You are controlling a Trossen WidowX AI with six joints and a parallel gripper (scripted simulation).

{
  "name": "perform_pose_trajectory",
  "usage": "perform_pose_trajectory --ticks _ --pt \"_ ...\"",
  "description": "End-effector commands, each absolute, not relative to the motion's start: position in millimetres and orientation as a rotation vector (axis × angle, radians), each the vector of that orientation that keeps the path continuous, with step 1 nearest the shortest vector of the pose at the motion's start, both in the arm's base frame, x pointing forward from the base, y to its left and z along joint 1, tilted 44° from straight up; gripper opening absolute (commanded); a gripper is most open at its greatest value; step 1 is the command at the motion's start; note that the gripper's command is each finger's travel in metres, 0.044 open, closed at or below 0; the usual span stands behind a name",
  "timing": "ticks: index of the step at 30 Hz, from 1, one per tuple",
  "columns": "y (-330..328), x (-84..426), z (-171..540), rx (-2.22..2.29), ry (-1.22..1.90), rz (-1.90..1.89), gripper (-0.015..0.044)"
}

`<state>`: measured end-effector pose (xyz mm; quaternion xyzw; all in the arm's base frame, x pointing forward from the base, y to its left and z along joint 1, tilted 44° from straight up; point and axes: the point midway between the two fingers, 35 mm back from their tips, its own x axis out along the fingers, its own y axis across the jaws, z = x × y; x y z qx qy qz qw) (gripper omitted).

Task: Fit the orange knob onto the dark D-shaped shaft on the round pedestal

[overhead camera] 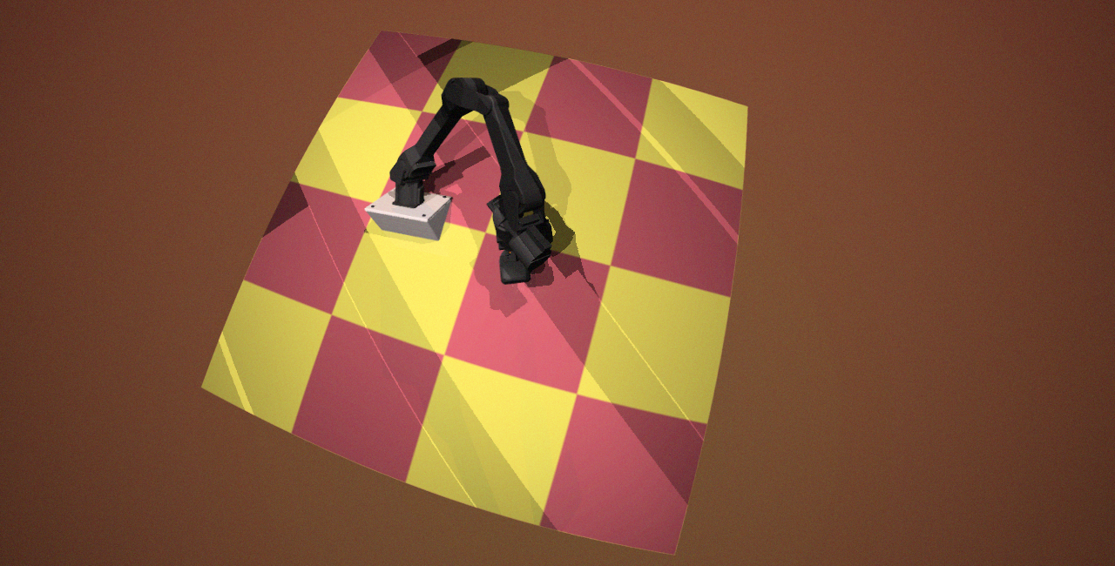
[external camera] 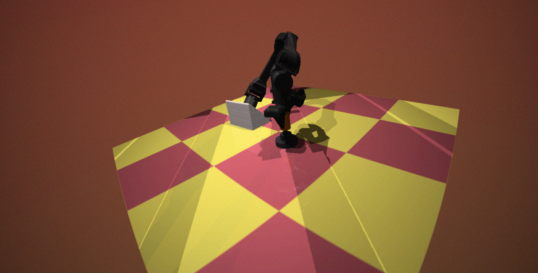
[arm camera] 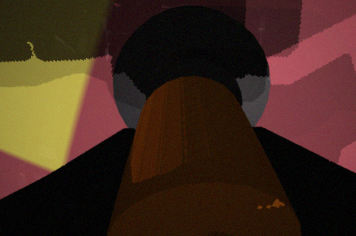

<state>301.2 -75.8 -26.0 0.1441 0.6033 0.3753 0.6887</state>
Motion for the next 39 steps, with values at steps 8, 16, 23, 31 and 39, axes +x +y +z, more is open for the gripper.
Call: perform_pose_trajectory --ticks 8,16,23,31,39 --pt "-78.3 302.9 -26.9 0.202 1.274 0.932 0.0" --pt "-76.7 301.1 -26.9 0.202 1.274 0.932 0.0" --pt "-75.0 301.9 -27.8 0.202 1.274 0.932 0.0" --pt "-75.0 301.3 -28.8 0.202 1.274 0.932 0.0" --pt "-79.3 301.0 -27.0 0.202 1.274 0.931 0.0"
